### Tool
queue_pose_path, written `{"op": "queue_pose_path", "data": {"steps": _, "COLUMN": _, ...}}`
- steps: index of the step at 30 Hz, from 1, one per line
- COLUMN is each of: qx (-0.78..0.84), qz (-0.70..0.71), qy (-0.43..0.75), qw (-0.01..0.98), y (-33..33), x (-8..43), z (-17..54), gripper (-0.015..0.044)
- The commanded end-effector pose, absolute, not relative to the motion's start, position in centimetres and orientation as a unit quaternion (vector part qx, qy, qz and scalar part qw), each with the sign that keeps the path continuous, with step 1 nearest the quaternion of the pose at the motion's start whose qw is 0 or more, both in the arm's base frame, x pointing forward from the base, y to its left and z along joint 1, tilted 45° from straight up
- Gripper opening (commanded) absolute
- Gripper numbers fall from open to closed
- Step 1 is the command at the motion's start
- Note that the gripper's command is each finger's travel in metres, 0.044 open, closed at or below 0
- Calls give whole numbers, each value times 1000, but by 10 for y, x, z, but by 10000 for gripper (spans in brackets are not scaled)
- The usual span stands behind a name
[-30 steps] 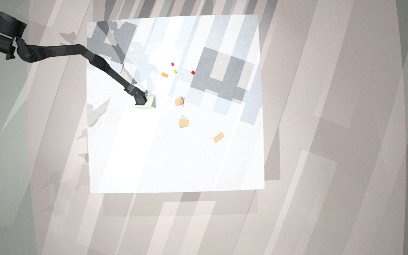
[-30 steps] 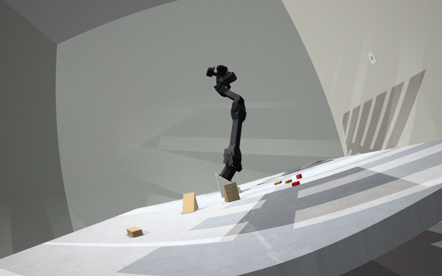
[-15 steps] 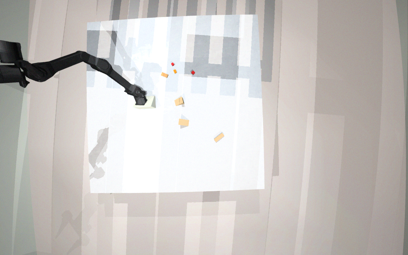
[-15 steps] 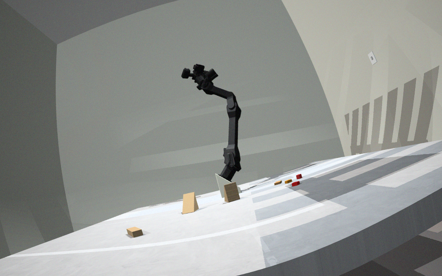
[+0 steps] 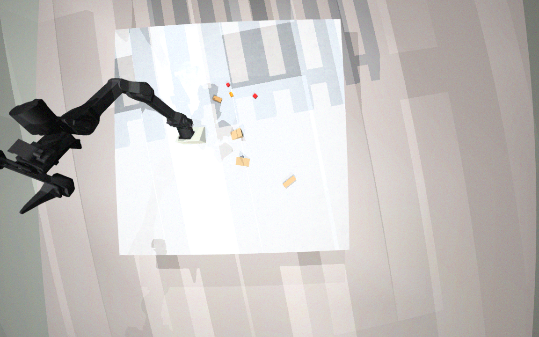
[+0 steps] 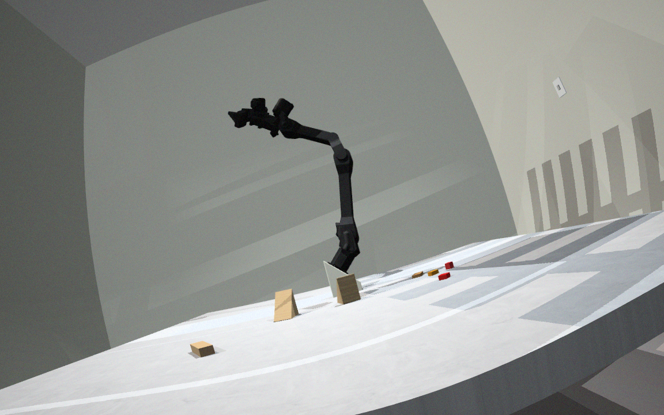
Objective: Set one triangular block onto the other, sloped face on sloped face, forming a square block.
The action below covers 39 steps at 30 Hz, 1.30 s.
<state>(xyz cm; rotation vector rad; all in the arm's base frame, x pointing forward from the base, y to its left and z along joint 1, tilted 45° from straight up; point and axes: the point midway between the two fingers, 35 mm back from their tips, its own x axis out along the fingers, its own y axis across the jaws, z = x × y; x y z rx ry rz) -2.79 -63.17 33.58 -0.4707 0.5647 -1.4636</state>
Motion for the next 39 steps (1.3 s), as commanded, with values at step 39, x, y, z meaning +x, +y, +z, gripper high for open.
{"op": "queue_pose_path", "data": {"steps": 39, "qx": 197, "qz": 146, "qy": 635, "qw": 733, "y": -215, "x": 313, "z": -54, "gripper": 440}}
